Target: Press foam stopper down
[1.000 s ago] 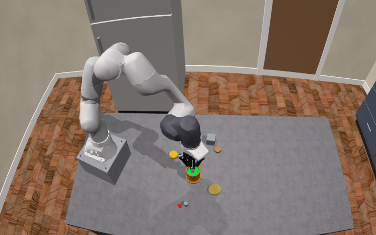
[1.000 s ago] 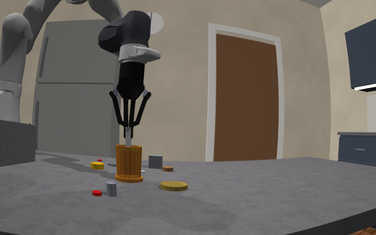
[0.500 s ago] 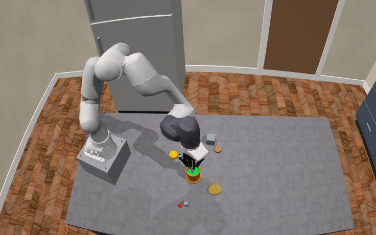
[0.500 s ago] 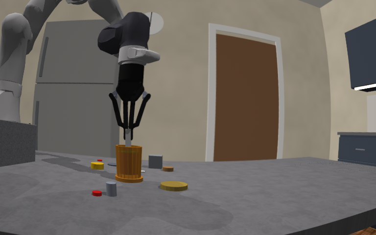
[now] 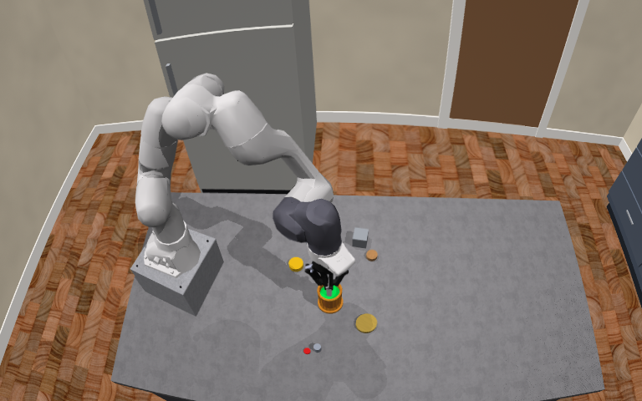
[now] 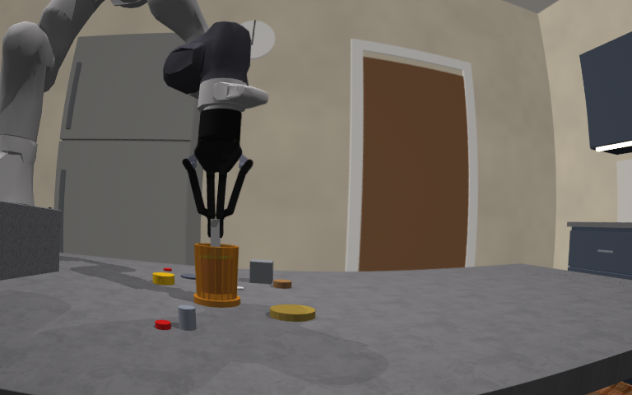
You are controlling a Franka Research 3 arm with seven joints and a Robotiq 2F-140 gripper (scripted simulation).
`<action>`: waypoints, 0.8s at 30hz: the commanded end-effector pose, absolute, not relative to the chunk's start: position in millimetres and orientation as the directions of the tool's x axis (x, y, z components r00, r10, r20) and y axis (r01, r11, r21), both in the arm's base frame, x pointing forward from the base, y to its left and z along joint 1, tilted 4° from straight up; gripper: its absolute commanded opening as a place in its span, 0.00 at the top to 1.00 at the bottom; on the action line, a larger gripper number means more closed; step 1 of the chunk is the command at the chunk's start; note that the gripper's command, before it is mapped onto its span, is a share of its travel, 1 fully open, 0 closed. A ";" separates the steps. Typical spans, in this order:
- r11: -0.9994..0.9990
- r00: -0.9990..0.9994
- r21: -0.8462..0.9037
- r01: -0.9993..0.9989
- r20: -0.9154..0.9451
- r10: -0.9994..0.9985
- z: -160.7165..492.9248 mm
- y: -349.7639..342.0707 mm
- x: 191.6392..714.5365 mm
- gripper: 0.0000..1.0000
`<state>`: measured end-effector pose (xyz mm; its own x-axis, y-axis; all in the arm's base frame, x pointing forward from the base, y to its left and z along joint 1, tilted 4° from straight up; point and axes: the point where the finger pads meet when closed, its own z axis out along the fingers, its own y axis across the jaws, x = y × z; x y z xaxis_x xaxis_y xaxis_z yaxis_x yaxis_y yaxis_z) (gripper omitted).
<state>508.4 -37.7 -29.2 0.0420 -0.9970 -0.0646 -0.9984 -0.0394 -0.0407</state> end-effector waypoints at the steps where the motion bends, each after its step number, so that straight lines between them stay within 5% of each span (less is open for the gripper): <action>1: -0.050 0.051 -0.020 -0.999 -0.066 -0.997 -39.2 -35.4 497.9 1.00; 24: -0.050 0.051 -0.020 -0.999 -0.066 -0.997 -41.7 -35.2 497.0 1.00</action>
